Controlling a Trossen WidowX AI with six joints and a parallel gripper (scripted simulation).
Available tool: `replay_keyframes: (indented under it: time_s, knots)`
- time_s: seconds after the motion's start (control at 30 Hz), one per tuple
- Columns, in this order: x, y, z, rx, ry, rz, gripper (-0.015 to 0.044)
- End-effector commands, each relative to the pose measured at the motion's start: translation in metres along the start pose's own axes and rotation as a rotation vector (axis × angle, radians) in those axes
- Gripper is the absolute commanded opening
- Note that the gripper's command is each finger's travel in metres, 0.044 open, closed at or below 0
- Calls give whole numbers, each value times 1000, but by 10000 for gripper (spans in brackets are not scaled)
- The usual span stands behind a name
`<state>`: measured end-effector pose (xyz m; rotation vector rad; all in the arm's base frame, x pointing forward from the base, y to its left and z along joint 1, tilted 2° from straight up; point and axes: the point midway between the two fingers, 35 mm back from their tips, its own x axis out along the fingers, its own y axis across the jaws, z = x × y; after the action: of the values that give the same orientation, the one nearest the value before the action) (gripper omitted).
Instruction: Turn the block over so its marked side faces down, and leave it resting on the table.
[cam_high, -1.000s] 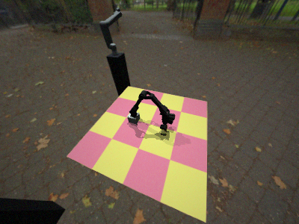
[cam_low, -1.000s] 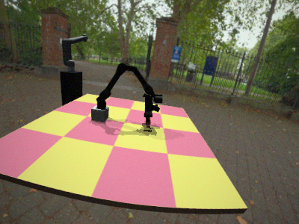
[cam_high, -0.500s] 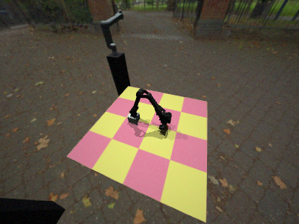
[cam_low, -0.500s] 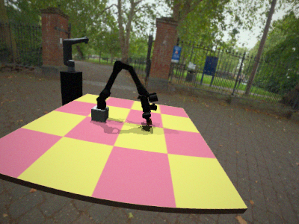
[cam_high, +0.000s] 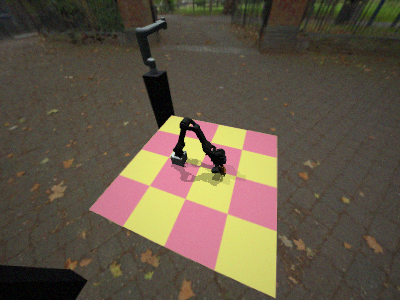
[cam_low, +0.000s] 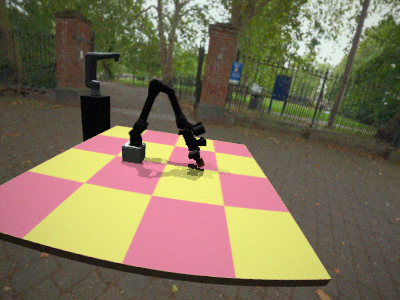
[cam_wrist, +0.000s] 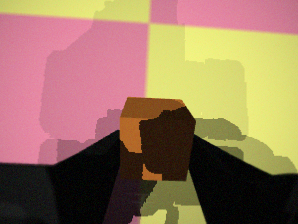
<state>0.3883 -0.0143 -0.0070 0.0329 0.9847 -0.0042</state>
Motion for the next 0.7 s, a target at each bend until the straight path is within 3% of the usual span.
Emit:
replay_keyframes:
  time_s: [0.0, 0.67]
  knots:
    - [9, 0, -4, 7, -35, 4, 0]
    - [31, 0, -14, 8, -324, 2, 0]
